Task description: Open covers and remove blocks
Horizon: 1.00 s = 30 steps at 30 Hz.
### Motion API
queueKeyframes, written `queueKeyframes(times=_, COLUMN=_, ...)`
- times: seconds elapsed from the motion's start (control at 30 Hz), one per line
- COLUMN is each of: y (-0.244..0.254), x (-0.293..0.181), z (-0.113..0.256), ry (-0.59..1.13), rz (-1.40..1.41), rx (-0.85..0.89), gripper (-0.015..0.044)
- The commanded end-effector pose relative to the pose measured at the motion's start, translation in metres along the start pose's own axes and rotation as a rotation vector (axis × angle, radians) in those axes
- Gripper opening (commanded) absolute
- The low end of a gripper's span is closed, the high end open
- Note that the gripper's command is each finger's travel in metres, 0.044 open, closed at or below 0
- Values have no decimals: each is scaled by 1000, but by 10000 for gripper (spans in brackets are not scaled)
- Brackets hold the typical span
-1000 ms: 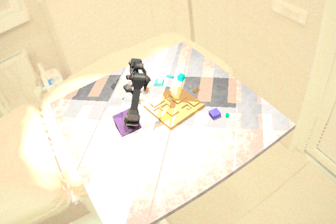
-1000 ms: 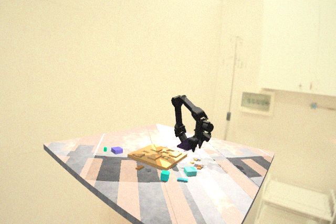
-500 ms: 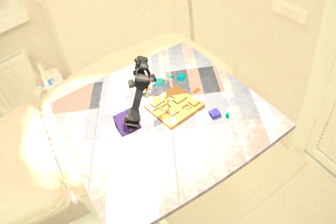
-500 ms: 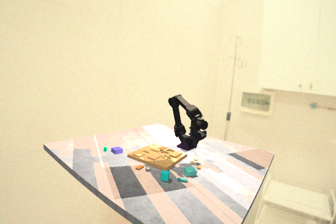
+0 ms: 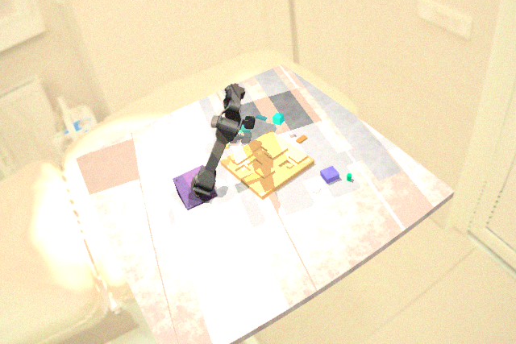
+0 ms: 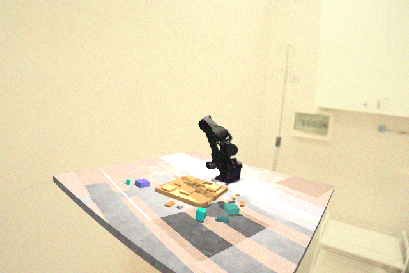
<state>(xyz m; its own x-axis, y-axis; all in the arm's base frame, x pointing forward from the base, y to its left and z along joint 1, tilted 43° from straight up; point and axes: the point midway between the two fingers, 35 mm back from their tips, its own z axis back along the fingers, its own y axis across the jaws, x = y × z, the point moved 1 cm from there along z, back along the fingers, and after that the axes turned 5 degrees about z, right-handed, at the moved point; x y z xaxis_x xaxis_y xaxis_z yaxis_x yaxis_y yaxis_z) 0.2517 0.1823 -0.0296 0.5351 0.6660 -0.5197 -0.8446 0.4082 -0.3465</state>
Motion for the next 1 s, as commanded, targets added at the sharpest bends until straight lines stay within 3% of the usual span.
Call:
queueKeyframes(times=0.0, y=-21, x=-1, z=6, ry=-16, rz=-57, rx=-1, gripper=0)
queueKeyframes(times=0.97, y=-150, x=-48, z=6, ry=-24, rz=-316, rx=4, gripper=0)
